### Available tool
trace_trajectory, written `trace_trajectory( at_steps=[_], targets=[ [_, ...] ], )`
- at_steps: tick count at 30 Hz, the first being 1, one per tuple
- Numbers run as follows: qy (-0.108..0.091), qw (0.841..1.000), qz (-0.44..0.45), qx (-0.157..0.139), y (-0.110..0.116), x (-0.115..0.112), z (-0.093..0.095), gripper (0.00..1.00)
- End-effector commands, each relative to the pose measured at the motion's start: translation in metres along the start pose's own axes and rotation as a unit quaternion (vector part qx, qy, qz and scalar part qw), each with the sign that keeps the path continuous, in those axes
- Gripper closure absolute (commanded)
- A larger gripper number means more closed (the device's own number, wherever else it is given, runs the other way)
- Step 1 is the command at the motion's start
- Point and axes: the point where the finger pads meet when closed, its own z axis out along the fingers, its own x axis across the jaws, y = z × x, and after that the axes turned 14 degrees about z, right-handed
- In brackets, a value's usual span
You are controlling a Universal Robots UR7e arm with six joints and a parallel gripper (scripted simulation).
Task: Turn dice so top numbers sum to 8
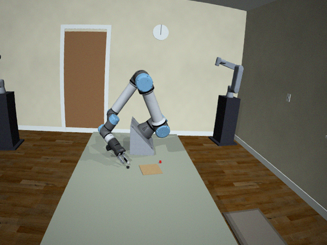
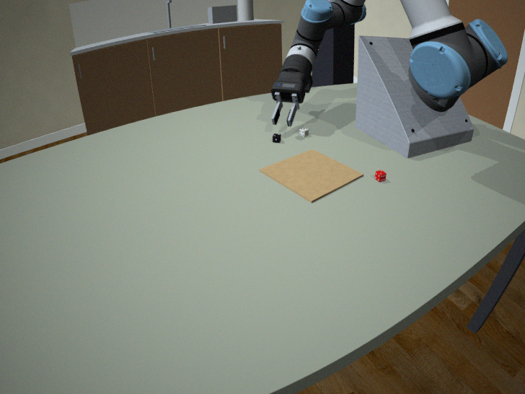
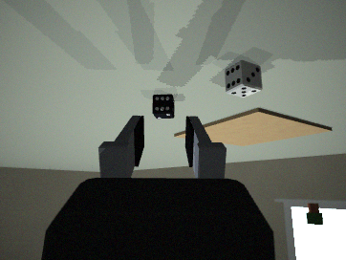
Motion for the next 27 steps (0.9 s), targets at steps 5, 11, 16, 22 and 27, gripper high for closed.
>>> trace_trajectory(
  at_steps=[5,11,16,22,27],
  targets=[
    [0.0,1.0,-0.001,0.001,0.017,0.003,-0.013,0.36],
    [0.0,1.0,-0.001,0.001,0.032,0.007,-0.021,0.36],
    [0.0,1.0,-0.001,0.001,0.047,0.011,-0.029,0.36],
    [0.0,1.0,-0.001,0.001,0.051,0.012,-0.031,0.36],
    [0.002,1.0,0.0,0.01,0.051,0.012,-0.031,0.36]
  ],
)
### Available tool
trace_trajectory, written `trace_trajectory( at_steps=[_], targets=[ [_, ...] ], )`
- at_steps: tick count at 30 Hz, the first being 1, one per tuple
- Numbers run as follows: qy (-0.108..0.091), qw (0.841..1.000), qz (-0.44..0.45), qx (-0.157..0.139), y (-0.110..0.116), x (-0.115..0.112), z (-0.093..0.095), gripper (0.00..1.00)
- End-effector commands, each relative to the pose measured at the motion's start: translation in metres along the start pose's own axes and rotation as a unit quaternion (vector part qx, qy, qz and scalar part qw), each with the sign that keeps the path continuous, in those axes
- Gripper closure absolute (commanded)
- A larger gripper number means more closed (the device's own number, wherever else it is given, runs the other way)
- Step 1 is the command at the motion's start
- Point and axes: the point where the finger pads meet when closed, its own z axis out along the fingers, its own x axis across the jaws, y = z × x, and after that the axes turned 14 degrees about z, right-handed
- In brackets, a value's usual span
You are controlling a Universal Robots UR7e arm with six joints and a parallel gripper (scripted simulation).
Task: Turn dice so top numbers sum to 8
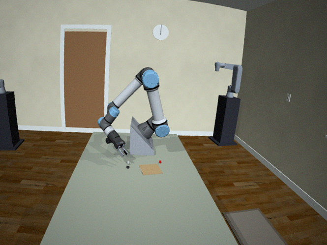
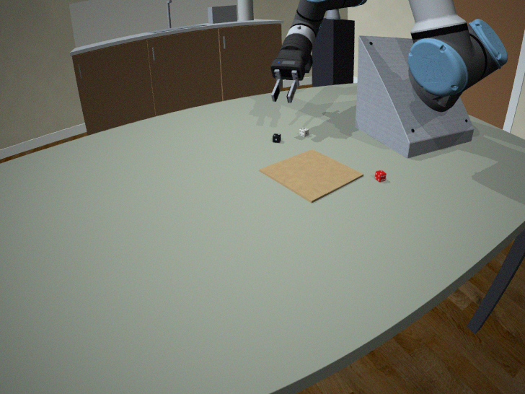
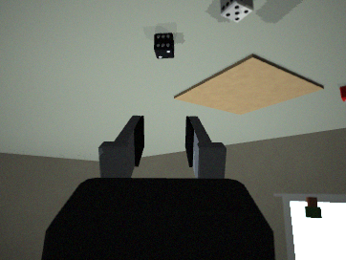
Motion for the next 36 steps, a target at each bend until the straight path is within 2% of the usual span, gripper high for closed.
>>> trace_trajectory(
  at_steps=[1,4,9,10,15,18,20,23,24,25,30,31,32,35,36],
  targets=[
    [0.001,1.0,0.001,0.007,0.003,0.0,-0.002,0.36],
    [0.006,1.0,0.004,0.03,0.002,0.002,-0.001,0.36],
    [0.014,0.994,0.014,0.107,0.0,0.006,0.003,0.36],
    [0.015,0.994,0.015,0.108,0.0,0.006,0.003,0.36],
    [0.015,0.985,0.021,0.169,0.001,0.008,0.005,0.36],
    [0.015,0.984,0.022,0.175,0.001,0.008,0.005,0.36],
    [0.011,0.975,0.025,0.219,0.003,0.01,0.006,0.36],
    [0.007,0.968,0.027,0.247,0.004,0.01,0.007,0.36],
    [0.007,0.968,0.027,0.249,0.005,0.01,0.007,0.36],
    [0.003,0.963,0.028,0.268,0.006,0.01,0.008,0.36],
    [-0.01,0.947,0.029,0.319,0.012,0.011,0.01,0.36],
    [-0.011,0.946,0.029,0.322,0.012,0.011,0.01,0.36],
    [-0.017,0.94,0.029,0.339,0.015,0.011,0.011,0.36],
    [-0.019,0.938,0.028,0.344,0.015,0.011,0.011,0.36],
    [-0.028,0.93,0.027,0.365,0.019,0.011,0.012,0.36]
  ],
)
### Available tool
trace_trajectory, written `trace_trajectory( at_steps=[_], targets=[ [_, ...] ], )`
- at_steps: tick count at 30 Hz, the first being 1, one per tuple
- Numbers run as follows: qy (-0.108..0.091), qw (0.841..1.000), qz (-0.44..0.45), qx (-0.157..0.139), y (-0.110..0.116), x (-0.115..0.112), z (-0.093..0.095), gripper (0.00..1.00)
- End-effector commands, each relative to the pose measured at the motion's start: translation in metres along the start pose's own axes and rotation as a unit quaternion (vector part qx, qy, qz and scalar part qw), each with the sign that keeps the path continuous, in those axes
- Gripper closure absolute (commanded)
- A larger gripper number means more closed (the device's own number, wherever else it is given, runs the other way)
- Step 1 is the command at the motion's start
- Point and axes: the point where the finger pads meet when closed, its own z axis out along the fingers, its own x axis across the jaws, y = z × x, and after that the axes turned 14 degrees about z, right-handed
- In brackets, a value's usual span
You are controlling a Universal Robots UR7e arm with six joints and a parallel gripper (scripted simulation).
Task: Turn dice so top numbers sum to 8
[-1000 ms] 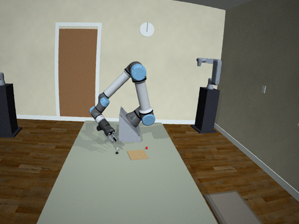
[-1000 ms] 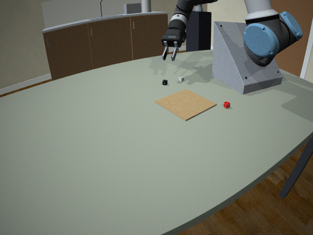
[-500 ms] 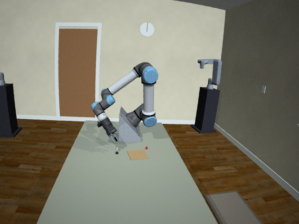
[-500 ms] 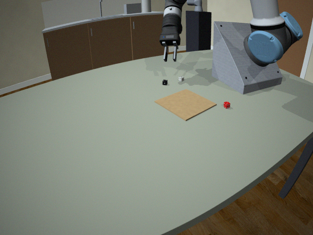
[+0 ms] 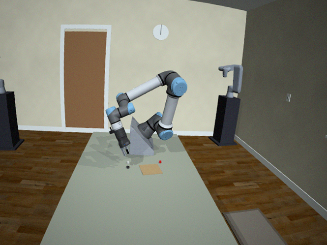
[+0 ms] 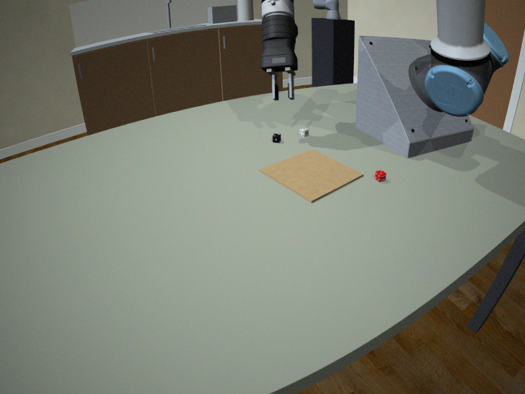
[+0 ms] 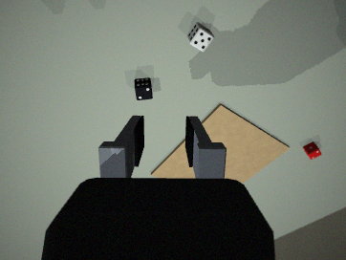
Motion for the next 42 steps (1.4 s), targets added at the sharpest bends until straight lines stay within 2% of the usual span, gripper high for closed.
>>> trace_trajectory(
  at_steps=[1,2,7,8,10,11,14,16,20,24,25,36,38,42],
  targets=[
    [-0.029,0.996,0.015,0.081,0.008,0.002,-0.002,0.36],
    [-0.03,0.996,0.015,0.082,0.008,0.002,-0.002,0.36],
    [-0.06,0.989,0.018,0.133,0.021,0.003,-0.005,0.36],
    [-0.061,0.989,0.018,0.135,0.021,0.003,-0.005,0.36],
    [-0.079,0.984,0.019,0.159,0.029,0.004,-0.007,0.36],
    [-0.081,0.983,0.019,0.162,0.03,0.004,-0.008,0.36],
    [-0.104,0.976,0.019,0.189,0.041,0.006,-0.01,0.36],
    [-0.104,0.976,0.019,0.189,0.041,0.006,-0.01,0.36],
    [-0.121,0.971,0.019,0.205,0.048,0.007,-0.011,0.36],
    [-0.124,0.97,0.019,0.207,0.05,0.007,-0.011,0.36],
    [-0.124,0.97,0.019,0.207,0.05,0.007,-0.011,0.0],
    [-0.124,0.97,0.018,0.208,0.05,0.007,-0.011,0.0],
    [-0.122,0.97,0.006,0.209,0.044,0.004,-0.003,0.0],
    [-0.112,0.97,-0.037,0.214,0.026,-0.005,0.026,0.0]
  ],
)
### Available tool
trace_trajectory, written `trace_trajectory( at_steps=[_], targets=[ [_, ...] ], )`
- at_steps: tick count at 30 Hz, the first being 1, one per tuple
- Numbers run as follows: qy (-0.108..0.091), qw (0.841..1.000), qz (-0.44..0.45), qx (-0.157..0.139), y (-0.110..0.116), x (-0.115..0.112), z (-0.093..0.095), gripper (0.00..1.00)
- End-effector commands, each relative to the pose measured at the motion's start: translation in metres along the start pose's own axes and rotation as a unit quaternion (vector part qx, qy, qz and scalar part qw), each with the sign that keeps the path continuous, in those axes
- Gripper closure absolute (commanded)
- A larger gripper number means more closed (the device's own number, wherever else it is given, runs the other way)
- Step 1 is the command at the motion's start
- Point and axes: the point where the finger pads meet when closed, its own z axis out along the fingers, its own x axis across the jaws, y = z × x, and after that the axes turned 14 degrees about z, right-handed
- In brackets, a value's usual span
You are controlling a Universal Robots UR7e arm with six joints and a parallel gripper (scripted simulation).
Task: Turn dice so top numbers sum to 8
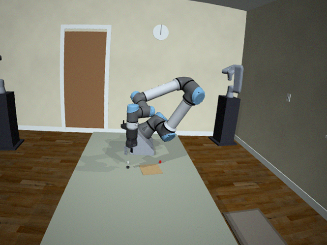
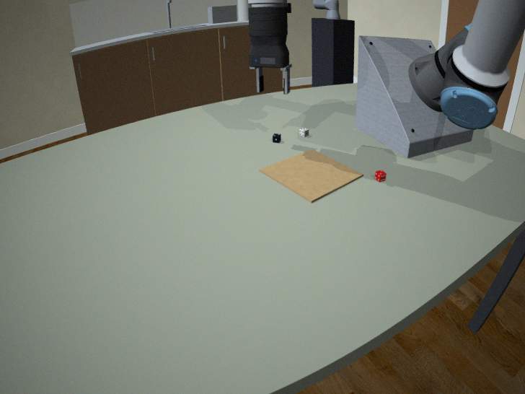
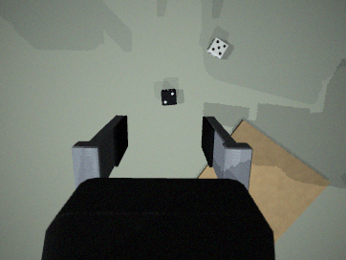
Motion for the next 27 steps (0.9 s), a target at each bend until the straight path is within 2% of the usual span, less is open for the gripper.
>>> trace_trajectory(
  at_steps=[1,2,3,27],
  targets=[
    [0.003,0.999,-0.047,0.001,-0.0061,0.0011,0.043,0.0],
    [0.003,0.999,-0.048,0.001,-0.0061,0.0011,0.0436,0.0],
    [0.003,0.999,-0.048,0.001,-0.0061,0.0011,0.0436,0.36],
    [0.003,0.999,-0.048,0.001,-0.0061,0.0011,0.0436,0.36]
  ],
)
